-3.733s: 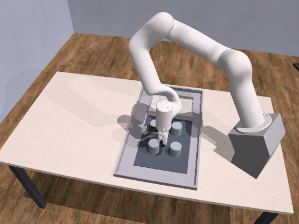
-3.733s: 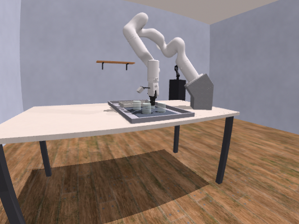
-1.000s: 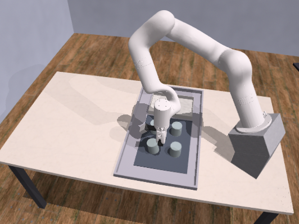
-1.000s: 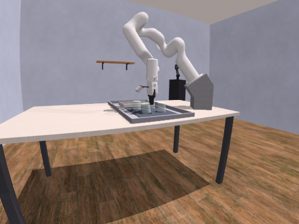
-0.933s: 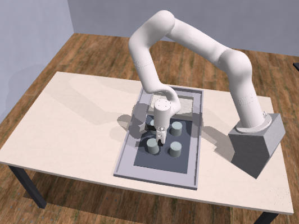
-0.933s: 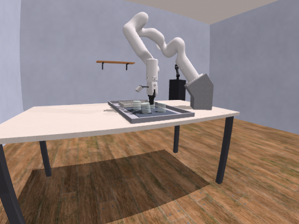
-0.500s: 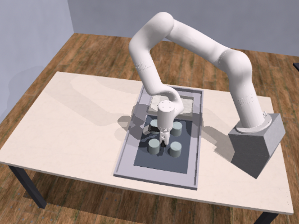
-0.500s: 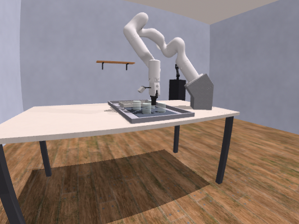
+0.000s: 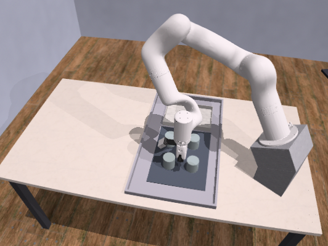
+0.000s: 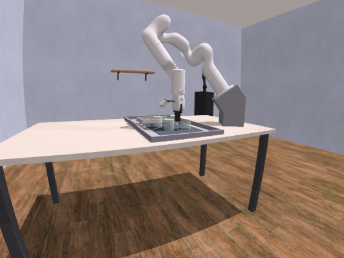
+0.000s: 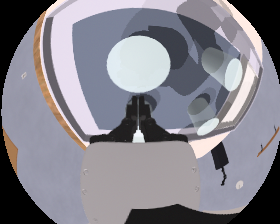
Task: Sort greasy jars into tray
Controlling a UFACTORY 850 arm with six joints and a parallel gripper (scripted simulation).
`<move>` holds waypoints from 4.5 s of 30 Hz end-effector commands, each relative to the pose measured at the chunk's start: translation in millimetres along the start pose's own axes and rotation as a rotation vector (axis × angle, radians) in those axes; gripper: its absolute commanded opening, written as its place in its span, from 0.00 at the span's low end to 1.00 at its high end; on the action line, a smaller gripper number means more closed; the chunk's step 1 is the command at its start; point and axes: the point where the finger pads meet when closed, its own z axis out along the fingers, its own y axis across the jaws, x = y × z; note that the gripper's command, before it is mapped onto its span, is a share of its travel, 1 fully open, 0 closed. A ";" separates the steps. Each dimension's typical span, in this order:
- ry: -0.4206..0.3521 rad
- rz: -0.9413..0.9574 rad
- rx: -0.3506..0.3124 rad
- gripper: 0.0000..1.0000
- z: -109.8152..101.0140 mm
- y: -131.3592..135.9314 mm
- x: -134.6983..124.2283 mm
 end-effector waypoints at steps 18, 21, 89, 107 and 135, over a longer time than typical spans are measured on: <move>0.001 0.000 0.000 0.00 -0.2 -0.2 0.3; 0.001 0.000 0.000 0.00 -0.2 -0.2 0.3; 0.001 0.000 0.000 0.00 -76.6 137.5 7.8; 0.001 0.000 0.000 0.00 -24.1 161.8 9.1; 0.001 0.000 0.000 0.00 -0.2 161.8 7.4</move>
